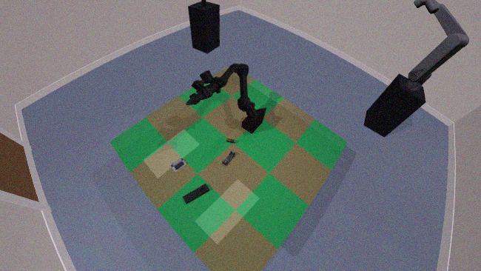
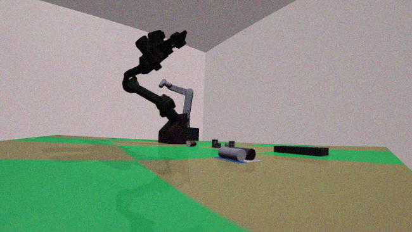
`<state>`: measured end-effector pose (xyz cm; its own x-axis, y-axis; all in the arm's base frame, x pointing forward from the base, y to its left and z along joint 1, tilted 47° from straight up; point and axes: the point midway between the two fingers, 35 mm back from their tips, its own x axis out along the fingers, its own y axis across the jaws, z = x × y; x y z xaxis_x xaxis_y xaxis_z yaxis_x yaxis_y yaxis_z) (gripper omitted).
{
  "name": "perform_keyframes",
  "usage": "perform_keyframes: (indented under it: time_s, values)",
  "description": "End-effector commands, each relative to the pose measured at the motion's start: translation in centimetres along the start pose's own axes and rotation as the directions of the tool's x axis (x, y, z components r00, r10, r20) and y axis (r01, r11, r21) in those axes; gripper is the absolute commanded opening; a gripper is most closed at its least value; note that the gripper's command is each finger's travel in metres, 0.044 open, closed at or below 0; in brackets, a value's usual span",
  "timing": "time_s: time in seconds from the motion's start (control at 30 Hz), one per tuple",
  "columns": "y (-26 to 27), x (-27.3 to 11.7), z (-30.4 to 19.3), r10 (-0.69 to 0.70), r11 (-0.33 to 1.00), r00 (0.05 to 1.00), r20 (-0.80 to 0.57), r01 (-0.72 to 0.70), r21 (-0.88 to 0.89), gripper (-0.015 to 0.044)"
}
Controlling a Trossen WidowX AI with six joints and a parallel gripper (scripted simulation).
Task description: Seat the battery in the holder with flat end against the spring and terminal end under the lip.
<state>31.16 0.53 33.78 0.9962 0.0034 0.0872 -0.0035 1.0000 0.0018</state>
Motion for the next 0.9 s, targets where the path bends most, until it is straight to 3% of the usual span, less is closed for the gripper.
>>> perform_keyframes:
  time_s: [0.0,0.1,0.2,0.3,0.37,0.43,0.53,0.6,0.67,0.73,0.87]
  values:
    - [-0.1,0.2,-0.4,-0.005,1.000,1.000,-0.016,0.005,-0.015,0.0374]
    - [-0.8,1.6,-6.7,-0.079,0.971,0.966,-0.244,0.019,-0.237,0.0295]
    - [-1.6,1.7,-13.5,-0.165,0.878,0.865,-0.475,-0.090,-0.470,0.0238]
    - [-2.5,0.0,-20.2,-0.268,0.702,0.688,-0.675,-0.341,-0.626,0.0238]
    - [-3.3,-1.9,-24.0,-0.342,0.548,0.543,-0.767,-0.548,-0.632,0.0238]
    - [-4.0,-4.2,-27.0,-0.415,0.385,0.398,-0.818,-0.738,-0.554,0.0238]
    - [-5.3,-7.8,-30.2,-0.527,0.134,0.186,-0.829,-0.945,-0.297,0.0238]
    - [-6.2,-10.5,-31.6,-0.607,-0.033,0.049,-0.793,-0.999,-0.036,0.0238]
    - [-7.1,-13.0,-32.3,-0.682,-0.170,-0.064,-0.728,-0.955,0.243,0.0238]
    - [-7.6,-14.2,-32.5,-0.722,-0.231,-0.115,-0.682,-0.889,0.394,0.0238]
    - [-7.7,-14.4,-32.5,-0.727,-0.238,-0.120,-0.676,-0.879,0.413,0.0238]
